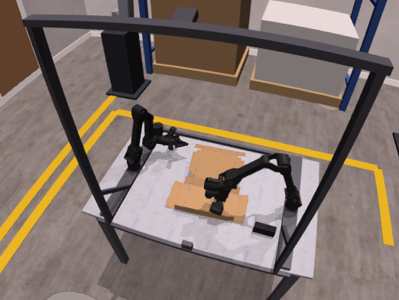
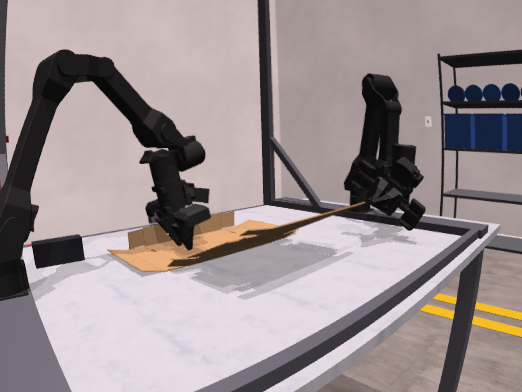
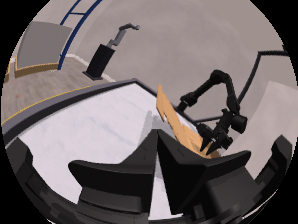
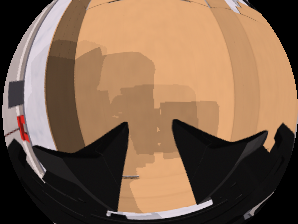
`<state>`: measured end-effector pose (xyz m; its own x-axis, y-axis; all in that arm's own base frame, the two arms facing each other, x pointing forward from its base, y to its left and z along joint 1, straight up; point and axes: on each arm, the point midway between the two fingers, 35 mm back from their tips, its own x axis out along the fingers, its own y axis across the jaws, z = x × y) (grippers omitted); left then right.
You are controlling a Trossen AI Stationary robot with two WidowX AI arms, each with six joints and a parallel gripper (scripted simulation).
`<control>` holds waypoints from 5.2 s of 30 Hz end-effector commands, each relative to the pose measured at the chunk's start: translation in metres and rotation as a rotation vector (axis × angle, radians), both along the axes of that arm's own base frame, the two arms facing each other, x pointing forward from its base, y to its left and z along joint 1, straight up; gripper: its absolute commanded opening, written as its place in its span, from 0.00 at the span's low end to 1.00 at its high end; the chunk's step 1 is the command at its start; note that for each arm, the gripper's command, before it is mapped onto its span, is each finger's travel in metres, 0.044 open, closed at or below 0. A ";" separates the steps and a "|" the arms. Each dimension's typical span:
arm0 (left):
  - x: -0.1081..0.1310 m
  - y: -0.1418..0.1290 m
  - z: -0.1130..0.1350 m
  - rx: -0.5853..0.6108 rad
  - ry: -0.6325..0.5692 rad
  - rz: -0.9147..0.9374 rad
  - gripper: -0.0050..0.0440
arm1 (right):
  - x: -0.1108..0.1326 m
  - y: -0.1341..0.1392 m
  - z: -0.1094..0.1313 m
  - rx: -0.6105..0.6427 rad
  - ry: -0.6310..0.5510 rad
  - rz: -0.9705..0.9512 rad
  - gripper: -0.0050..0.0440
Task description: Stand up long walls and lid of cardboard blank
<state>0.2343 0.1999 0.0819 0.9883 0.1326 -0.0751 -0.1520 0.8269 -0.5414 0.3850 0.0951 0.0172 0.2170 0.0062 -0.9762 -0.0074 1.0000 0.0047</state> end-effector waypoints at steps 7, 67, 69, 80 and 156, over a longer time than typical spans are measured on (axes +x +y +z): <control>0.000 0.001 0.002 0.007 -0.005 0.002 0.10 | -0.003 0.001 -0.006 0.006 -0.003 -0.003 0.50; 0.000 0.001 0.003 0.008 -0.006 0.002 0.67 | -0.033 -0.007 -0.042 0.010 -0.016 -0.003 0.50; 0.001 0.001 0.003 0.007 -0.006 0.002 0.67 | -0.033 -0.007 -0.042 0.010 -0.016 -0.003 0.50; 0.014 0.005 0.003 0.006 -0.007 0.002 0.67 | -0.033 -0.007 -0.041 0.010 -0.016 -0.003 0.50; 0.098 0.006 0.005 -0.006 -0.027 0.005 0.18 | -0.030 -0.006 -0.038 0.009 -0.013 -0.003 0.50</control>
